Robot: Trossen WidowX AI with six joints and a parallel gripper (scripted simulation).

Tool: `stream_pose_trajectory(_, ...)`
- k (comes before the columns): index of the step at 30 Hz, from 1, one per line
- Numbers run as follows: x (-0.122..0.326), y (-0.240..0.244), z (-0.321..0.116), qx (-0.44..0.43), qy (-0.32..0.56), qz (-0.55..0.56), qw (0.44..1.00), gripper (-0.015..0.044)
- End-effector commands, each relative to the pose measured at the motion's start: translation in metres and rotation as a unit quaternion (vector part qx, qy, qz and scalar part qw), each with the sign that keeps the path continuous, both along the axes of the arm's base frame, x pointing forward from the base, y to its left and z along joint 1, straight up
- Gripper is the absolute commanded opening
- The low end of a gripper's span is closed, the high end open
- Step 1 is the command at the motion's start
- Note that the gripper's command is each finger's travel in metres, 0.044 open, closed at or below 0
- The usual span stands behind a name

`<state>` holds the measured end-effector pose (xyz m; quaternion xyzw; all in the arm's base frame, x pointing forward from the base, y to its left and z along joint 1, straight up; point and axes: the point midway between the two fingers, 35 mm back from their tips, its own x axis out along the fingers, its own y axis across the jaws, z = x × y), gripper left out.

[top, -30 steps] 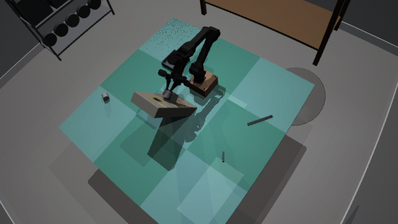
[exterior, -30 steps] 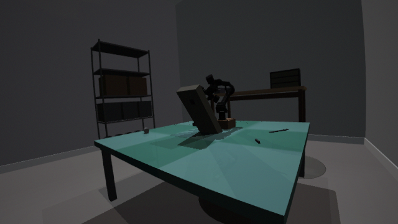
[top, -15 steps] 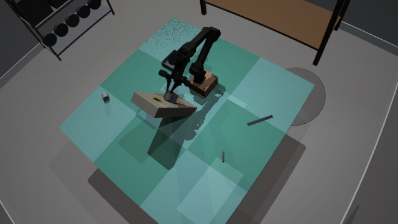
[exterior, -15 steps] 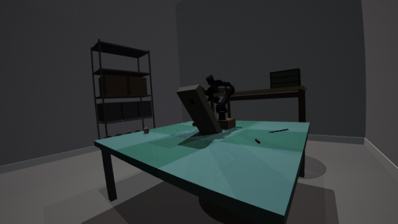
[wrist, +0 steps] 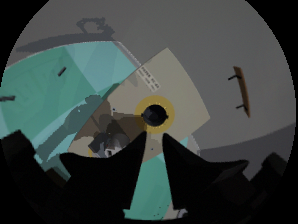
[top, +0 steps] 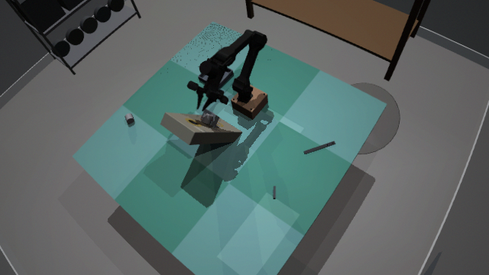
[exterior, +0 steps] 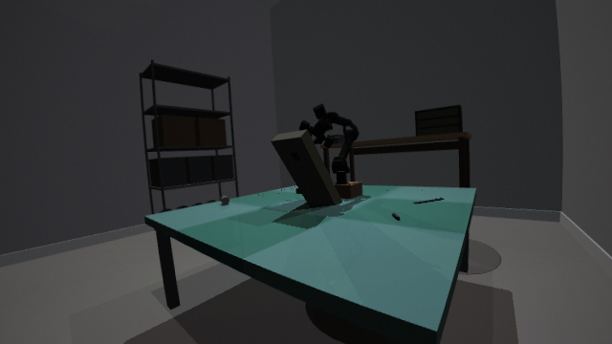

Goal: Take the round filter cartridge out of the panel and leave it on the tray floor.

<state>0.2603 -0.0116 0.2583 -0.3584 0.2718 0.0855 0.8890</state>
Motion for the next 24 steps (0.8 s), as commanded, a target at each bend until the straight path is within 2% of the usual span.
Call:
stream_pose_trajectory(1, 0.005, -0.001, 0.007, 0.002, 0.008, -0.002, 1.0, 0.0126)
stream_pose_trajectory(8, 0.0, 0.0, 0.073, 0.0, 0.001, 0.0, 1.0, 0.031)
stream_pose_trajectory(11, -0.001, 0.0, 0.079, 0.0, 0.0, 0.0, 1.0, 0.0389)
stream_pose_trajectory(14, -0.004, 0.0, 0.055, 0.059, 0.039, -0.042, 0.997, 0.031)
stream_pose_trajectory(17, -0.015, -0.001, 0.007, 0.17, 0.115, -0.142, 0.968, 0.0305)
stream_pose_trajectory(20, -0.032, -0.001, -0.035, 0.256, 0.18, -0.248, 0.917, 0.0305)
stream_pose_trajectory(24, -0.036, -0.001, -0.044, 0.273, 0.193, -0.274, 0.902, 0.0305)
